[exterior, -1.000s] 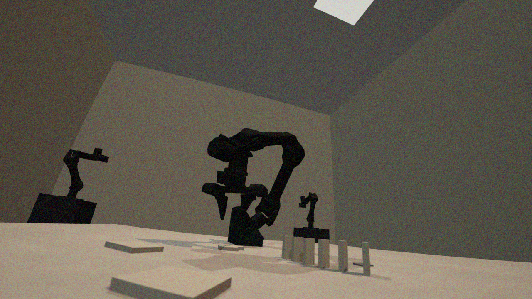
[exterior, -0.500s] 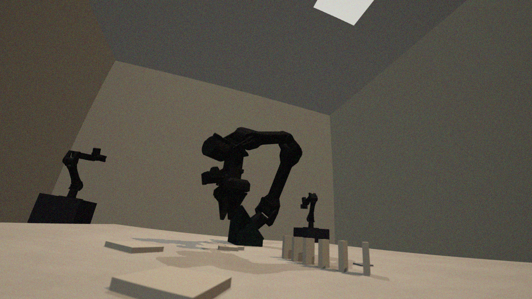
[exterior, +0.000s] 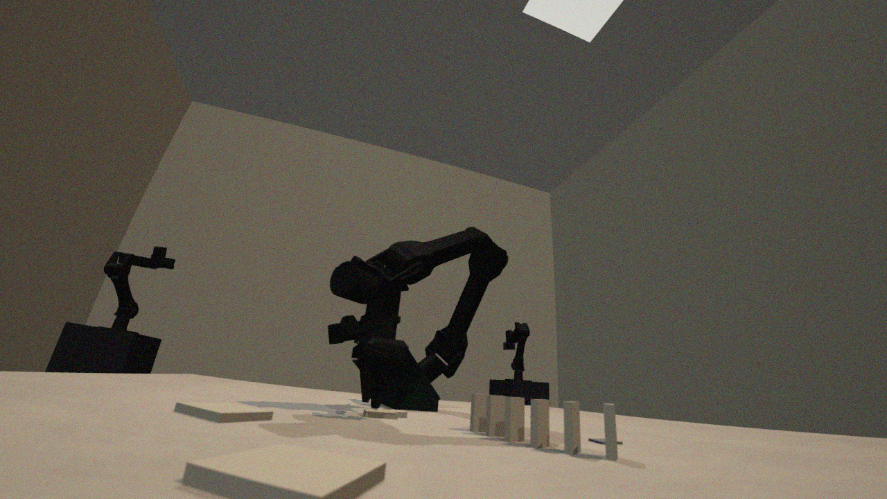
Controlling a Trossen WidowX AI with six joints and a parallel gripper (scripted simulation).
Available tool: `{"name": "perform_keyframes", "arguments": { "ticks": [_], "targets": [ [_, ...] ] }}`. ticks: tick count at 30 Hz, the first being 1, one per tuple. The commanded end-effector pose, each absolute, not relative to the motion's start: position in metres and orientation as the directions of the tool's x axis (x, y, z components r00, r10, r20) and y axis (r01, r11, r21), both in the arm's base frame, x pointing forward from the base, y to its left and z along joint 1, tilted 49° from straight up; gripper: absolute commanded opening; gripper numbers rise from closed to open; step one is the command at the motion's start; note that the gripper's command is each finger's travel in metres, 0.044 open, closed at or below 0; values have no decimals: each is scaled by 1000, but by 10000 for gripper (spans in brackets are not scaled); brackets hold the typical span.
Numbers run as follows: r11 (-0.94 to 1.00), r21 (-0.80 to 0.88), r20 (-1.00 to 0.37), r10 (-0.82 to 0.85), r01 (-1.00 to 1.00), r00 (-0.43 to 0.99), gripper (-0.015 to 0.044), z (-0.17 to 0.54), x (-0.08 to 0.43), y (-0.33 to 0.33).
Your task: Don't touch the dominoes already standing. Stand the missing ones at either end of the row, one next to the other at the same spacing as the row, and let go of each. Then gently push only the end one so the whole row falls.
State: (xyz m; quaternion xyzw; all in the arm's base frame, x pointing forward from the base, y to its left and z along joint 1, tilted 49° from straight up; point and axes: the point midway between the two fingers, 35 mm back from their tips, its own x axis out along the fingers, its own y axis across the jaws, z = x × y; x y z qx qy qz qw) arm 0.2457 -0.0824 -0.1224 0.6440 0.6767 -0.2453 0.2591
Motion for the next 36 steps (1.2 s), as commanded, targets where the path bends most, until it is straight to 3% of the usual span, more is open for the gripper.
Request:
{"name": "perform_keyframes", "arguments": {
  "ticks": [1,16,29,36],
  "targets": [
    [39,10,-670,742,999,-22,440,-125,248,-80],
    [40,11,-669,743,999,-22,440,-135,248,-69],
    [40,11,-669,743,999,-22,107,-135,248,-69],
    [40,11,-669,743,999,-22,107,-135,248,-69]
  ]
}}
